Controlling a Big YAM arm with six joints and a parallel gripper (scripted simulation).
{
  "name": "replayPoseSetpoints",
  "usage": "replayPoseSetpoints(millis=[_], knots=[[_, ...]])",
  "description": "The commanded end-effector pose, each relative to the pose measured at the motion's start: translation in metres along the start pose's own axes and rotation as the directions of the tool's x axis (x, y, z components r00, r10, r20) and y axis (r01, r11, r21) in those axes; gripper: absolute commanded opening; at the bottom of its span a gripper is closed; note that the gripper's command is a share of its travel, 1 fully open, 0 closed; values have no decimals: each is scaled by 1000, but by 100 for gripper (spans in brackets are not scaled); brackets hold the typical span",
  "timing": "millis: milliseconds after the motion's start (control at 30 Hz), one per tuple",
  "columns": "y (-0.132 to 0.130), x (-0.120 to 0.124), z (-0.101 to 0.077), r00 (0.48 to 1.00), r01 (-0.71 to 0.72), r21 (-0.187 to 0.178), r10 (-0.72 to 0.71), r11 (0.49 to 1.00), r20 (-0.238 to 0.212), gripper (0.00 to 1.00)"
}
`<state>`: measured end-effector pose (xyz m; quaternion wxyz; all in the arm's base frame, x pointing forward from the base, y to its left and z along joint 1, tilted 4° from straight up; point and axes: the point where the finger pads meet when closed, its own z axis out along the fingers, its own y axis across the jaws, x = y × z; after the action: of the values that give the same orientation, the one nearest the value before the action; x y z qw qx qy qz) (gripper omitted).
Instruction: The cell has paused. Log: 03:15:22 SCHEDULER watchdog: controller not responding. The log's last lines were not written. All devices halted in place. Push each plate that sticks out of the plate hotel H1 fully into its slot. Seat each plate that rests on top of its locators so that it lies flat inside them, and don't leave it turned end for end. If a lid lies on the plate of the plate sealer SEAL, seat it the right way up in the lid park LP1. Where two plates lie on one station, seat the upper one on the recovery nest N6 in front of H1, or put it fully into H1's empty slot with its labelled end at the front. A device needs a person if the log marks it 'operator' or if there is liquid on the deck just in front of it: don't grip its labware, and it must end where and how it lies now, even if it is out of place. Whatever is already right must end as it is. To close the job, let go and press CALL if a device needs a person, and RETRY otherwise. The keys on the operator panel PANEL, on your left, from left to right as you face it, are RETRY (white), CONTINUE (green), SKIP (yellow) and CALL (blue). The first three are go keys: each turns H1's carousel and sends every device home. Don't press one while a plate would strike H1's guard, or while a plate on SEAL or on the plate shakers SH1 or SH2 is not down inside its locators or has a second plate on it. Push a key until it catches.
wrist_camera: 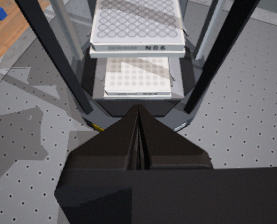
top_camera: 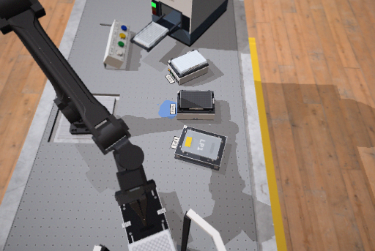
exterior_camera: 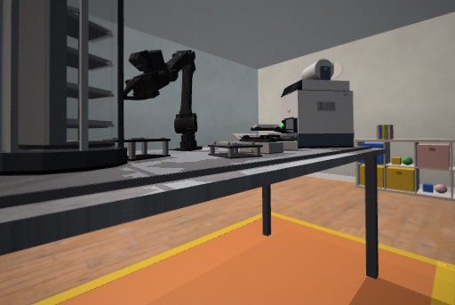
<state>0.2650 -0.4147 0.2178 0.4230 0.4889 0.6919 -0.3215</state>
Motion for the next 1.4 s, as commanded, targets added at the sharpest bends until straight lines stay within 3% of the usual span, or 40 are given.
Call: replayPoseSetpoints(millis=[0, 1367], knots=[[4, 2, -7, 1000, -7, -9, 7, 1000, -1, 0], [3, 34, -59, 1000, -6, -9, 6, 1000, -4, 0]])
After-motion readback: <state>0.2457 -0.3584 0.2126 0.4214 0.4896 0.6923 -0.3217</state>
